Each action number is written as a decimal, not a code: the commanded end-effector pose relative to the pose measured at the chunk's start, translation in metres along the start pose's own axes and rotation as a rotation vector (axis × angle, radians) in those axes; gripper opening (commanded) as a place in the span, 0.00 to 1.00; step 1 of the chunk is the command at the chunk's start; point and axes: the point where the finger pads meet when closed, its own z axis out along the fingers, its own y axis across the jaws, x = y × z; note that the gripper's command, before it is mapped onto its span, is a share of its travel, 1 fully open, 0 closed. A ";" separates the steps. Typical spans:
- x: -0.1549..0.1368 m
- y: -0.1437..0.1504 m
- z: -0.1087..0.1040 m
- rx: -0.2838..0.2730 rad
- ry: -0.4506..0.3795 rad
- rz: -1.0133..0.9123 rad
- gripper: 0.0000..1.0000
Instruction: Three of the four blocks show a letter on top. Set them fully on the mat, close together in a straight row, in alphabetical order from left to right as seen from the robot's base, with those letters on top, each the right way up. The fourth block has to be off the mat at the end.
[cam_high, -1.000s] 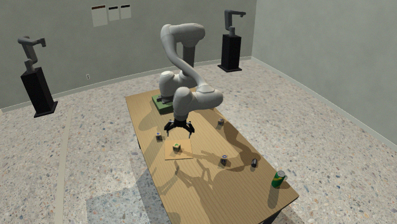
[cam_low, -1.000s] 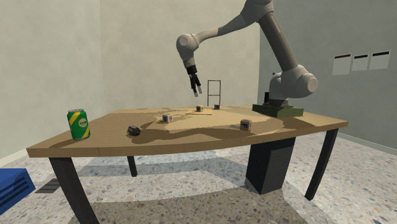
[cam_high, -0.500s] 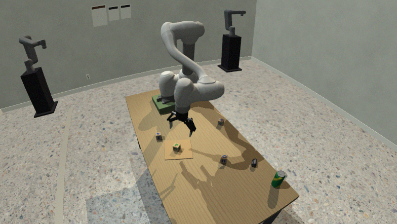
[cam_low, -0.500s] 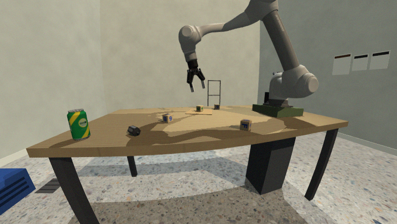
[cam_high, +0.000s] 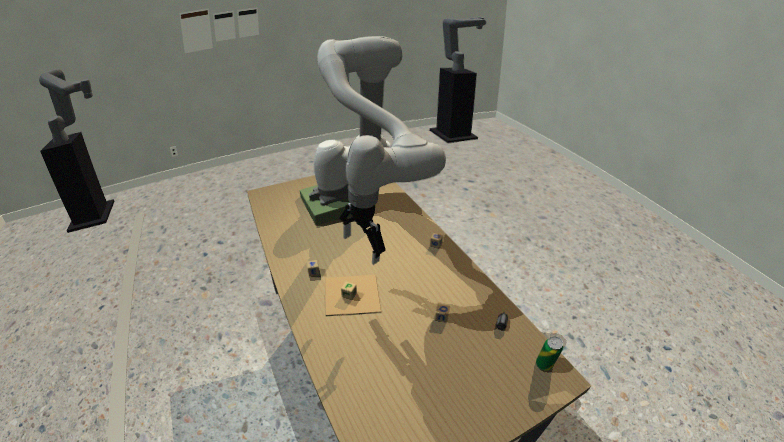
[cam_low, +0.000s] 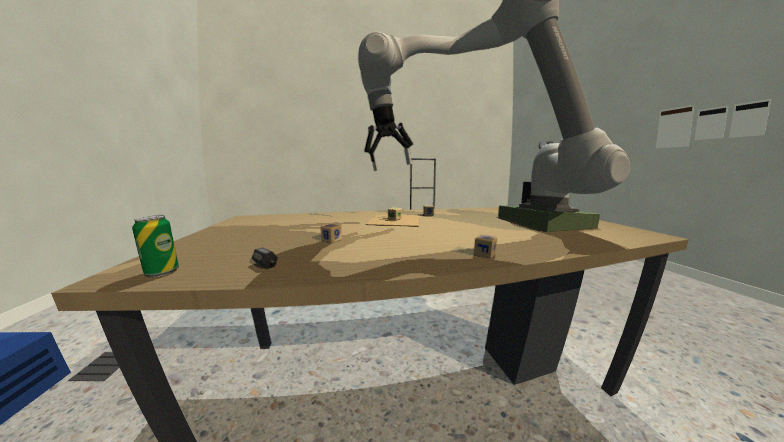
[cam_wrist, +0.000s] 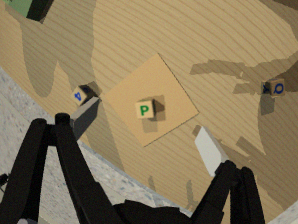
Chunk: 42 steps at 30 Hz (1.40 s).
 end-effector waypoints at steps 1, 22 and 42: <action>0.006 -0.001 -0.013 -0.016 -0.007 0.138 1.00; 0.034 -0.007 -0.068 -0.093 0.013 0.720 1.00; 0.063 -0.017 -0.118 -0.156 0.078 1.269 1.00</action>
